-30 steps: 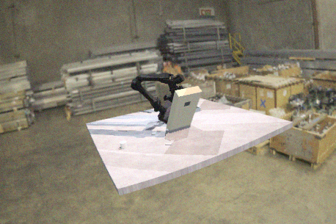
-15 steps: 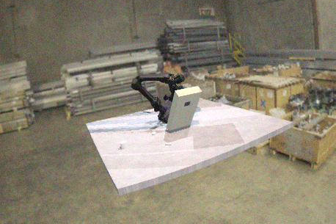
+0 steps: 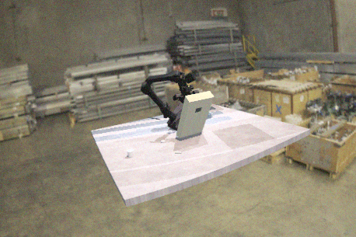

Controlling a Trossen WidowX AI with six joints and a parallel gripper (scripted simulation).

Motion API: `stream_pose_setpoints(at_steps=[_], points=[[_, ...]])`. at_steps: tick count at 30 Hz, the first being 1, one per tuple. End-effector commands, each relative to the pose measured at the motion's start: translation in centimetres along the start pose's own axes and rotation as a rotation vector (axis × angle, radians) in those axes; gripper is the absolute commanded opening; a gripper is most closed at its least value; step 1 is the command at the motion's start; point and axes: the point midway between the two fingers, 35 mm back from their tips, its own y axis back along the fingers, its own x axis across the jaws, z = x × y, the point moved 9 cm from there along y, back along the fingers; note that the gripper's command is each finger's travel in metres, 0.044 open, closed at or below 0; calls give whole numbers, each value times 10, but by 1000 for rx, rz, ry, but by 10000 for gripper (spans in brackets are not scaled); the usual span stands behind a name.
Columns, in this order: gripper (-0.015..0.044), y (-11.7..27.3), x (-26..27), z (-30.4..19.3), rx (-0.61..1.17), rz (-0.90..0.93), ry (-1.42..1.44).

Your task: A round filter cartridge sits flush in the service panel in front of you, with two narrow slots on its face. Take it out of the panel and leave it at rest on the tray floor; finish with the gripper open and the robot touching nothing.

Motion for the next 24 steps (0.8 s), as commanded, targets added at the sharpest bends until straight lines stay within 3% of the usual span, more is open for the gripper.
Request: stream_pose_setpoints(at_steps=[1, 10, 24], points=[[0, 24, 2, 3, -8, 12, -4], [0, 67, 0, 1, -10, 4, -4], [0, 60, 60, 3, -10, 6, -7]])
